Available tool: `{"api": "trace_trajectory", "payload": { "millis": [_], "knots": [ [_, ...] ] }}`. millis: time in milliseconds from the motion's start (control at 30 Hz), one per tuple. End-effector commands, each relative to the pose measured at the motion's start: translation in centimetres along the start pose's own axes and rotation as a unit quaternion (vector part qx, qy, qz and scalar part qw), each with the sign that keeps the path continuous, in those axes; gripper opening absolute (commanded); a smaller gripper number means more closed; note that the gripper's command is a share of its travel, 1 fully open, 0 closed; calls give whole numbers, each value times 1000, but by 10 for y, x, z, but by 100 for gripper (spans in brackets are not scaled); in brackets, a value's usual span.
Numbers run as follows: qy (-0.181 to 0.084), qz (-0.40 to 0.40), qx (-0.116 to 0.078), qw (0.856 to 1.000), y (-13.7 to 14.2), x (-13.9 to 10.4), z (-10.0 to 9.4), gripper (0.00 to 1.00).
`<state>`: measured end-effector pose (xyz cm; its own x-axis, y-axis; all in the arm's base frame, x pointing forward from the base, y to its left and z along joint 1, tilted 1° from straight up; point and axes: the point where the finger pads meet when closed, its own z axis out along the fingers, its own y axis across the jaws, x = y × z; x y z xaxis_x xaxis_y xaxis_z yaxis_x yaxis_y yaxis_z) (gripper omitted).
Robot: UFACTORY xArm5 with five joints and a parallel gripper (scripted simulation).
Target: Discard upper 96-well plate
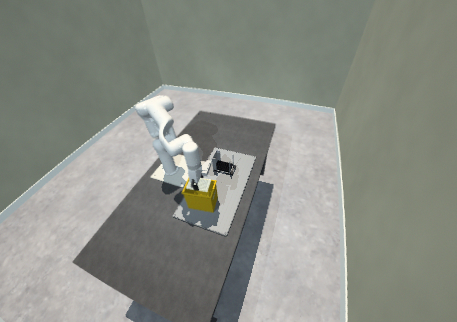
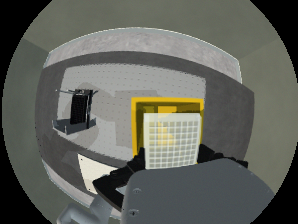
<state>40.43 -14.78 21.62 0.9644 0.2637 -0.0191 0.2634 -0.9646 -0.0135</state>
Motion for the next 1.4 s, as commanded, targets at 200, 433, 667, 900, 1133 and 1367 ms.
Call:
{"api": "trace_trajectory", "payload": {
  "millis": [200,433,667,900,1133,1367],
  "knots": [
    [2,0,-1,1000,1,1,0,0],
    [2,0,-1,1000,1,1,1,0],
    [2,0,-1,1000,1,1,2,0],
    [2,0,-1,1000,1,1,3,0],
    [2,0,-1,1000,1,1,4,0],
    [2,0,-1,1000,1,1,5,0]
  ]
}}
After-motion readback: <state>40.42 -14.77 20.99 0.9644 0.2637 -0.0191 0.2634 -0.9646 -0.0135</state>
